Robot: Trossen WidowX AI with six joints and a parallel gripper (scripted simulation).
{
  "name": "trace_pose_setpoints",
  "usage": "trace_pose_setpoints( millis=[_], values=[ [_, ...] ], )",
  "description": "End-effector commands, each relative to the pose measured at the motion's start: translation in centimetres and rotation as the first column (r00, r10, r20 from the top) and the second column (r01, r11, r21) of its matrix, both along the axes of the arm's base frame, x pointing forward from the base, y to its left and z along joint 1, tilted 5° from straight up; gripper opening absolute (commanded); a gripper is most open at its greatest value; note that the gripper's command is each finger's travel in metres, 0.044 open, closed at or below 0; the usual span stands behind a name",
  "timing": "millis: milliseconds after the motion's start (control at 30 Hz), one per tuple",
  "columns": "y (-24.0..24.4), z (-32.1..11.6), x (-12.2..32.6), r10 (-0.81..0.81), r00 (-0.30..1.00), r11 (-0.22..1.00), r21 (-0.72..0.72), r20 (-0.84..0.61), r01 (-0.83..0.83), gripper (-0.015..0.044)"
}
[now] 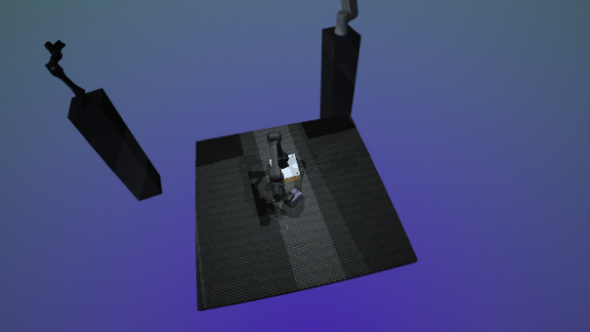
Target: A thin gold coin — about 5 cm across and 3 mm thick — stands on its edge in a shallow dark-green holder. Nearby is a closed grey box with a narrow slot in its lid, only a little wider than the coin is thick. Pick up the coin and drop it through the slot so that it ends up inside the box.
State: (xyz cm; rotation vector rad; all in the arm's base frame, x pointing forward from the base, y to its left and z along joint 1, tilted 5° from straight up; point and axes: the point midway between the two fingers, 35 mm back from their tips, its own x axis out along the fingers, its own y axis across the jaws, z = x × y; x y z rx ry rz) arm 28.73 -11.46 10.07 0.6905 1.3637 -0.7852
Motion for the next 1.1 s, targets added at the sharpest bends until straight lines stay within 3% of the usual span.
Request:
trace_pose_setpoints(
  millis=[0, 300, 1067],
  values=[
    [0.1, 0.2, -0.3, -0.145, 0.989, 0.989, 0.003, 0.017, 0.145, 0.0000],
    [0.3, 0.2, -0.3, -0.168, 0.986, 0.986, 0.004, 0.019, 0.168, 0.0000],
    [6.2, -0.4, -0.6, -0.169, 0.985, 0.986, 0.010, 0.018, 0.169, 0.0000]
  ],
)
